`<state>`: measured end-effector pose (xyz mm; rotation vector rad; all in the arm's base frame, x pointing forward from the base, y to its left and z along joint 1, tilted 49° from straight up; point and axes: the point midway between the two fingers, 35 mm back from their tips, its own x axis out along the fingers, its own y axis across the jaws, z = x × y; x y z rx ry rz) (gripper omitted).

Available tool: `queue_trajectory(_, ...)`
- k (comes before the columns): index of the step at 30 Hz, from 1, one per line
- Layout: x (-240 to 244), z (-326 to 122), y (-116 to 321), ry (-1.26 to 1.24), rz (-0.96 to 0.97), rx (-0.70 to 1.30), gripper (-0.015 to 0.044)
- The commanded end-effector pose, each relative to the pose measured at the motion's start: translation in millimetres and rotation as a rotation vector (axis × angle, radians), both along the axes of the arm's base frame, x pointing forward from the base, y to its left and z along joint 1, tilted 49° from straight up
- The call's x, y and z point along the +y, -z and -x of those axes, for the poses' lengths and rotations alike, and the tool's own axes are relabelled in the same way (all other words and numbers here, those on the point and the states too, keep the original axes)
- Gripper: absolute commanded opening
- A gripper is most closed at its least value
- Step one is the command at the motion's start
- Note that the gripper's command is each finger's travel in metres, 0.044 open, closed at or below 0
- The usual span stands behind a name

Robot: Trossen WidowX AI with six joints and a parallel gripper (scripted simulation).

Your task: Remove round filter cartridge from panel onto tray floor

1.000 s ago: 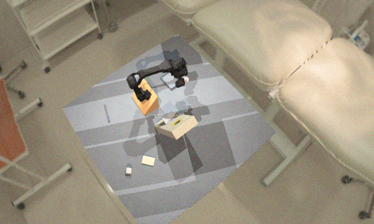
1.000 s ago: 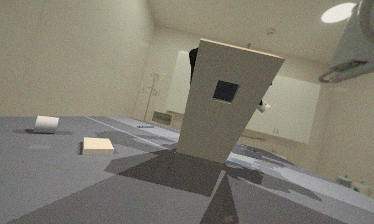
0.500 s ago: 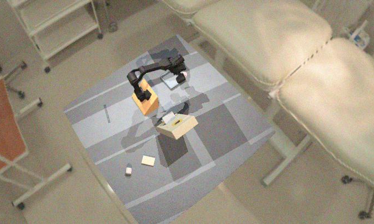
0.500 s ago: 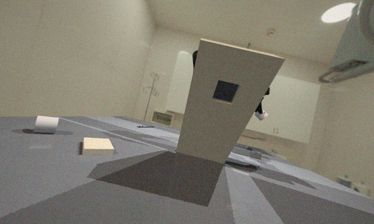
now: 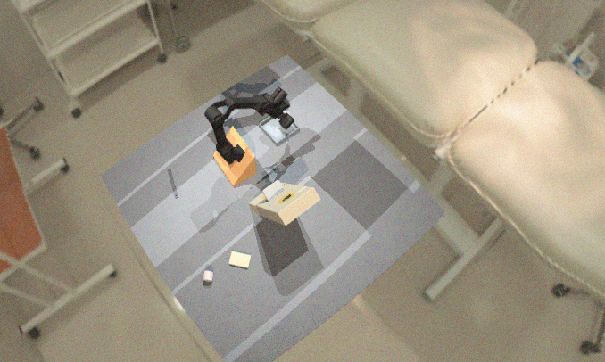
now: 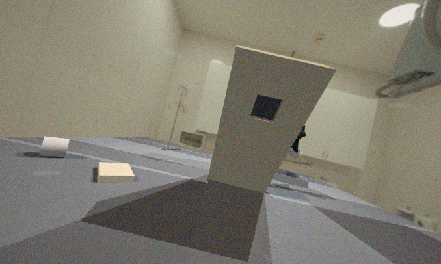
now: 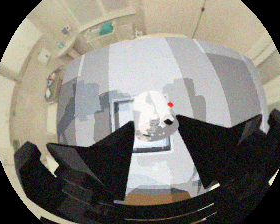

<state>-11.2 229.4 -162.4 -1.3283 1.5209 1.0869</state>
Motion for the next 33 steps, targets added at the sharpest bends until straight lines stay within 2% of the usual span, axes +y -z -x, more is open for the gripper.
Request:
queue_trajectory(1, -17, 22, 10, -0.068, -0.008, 0.07, 0.0)
queue_trajectory(9, -26, 30, 15, -0.093, -0.01, 0.096, 0.0)
queue_trajectory(27, -79, 38, 63, -0.093, -0.009, 0.097, 0.0)
queue_trajectory(33, -77, 36, 60, -0.099, -0.001, 0.094, 0.0157)
